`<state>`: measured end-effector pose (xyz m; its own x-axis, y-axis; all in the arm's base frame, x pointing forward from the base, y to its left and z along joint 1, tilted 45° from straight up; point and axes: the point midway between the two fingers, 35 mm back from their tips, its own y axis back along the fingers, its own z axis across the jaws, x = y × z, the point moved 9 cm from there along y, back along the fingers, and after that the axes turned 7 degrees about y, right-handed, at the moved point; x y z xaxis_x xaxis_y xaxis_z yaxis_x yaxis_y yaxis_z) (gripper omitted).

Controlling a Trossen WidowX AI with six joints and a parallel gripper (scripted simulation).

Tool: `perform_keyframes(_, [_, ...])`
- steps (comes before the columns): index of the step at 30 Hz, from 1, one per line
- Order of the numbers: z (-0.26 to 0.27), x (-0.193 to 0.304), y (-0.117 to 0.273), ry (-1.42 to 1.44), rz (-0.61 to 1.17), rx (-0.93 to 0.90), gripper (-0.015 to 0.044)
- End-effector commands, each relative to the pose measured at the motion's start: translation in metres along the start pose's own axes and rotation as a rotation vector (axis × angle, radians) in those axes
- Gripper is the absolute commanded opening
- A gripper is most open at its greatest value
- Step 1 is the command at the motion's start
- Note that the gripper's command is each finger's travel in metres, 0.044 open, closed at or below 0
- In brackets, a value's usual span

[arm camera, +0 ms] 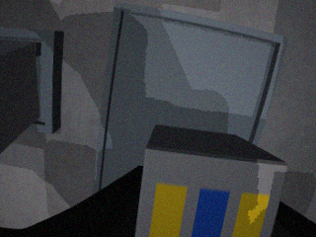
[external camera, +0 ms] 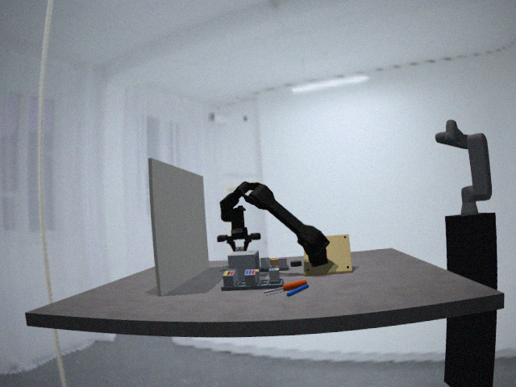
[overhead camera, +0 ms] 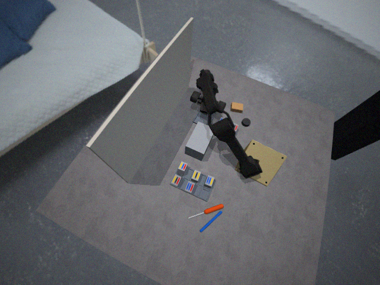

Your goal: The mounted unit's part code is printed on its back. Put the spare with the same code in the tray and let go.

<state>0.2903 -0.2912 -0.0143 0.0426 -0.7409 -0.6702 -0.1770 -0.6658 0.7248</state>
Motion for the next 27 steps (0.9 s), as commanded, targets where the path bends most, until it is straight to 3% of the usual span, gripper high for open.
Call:
perform_keyframes(1, [0.001, 0.0, -0.004, -0.007, -0.004, 0.002, 0.0])
perform_keyframes(27, [0.001, -0.001, -0.024, -0.007, -0.006, 0.002, 0.0])
